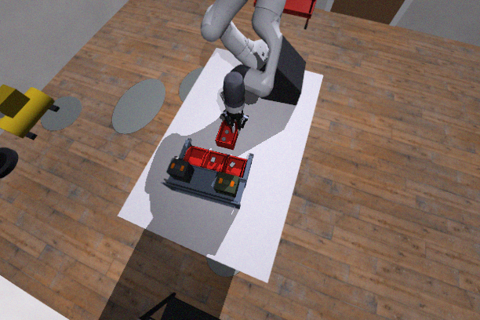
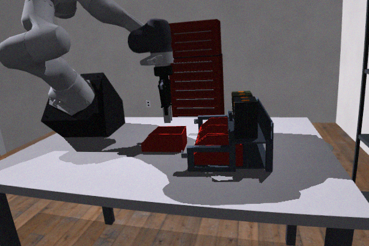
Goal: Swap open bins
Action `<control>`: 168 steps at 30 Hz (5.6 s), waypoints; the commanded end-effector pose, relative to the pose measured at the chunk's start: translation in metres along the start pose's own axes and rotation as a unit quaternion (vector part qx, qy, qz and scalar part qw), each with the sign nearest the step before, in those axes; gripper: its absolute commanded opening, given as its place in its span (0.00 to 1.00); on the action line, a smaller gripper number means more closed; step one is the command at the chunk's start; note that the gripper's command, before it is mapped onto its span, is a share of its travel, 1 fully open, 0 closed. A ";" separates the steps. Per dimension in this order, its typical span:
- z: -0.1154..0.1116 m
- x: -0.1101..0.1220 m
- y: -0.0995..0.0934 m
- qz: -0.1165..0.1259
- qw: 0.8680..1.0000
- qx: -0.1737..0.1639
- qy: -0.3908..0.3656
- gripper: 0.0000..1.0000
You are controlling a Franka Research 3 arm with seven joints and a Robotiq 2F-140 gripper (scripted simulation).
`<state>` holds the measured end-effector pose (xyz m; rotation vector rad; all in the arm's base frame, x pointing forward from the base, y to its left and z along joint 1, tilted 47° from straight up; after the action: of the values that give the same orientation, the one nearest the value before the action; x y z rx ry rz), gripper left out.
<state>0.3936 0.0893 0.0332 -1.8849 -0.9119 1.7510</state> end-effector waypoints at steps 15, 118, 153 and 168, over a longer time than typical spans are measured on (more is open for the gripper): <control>0.002 -0.001 -0.027 0.001 1.000 0.005 0.006 0.15; -0.156 -0.160 -0.020 0.005 0.705 0.003 0.709 0.57; -0.156 -0.160 -0.015 0.005 0.705 0.003 0.709 0.57; -0.156 -0.160 0.006 0.005 0.705 0.003 0.709 0.57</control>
<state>0.5452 -0.0032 0.1667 -2.3611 -0.1967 -0.0841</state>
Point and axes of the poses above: the point where the finger pads meet when closed, its own y axis out along the fingers, its own x axis across the jaws, z = x × y, the point moved 10 cm from there along -y, back along the fingers, and after that the axes turned 9 degrees about y, right-handed, at the moved point
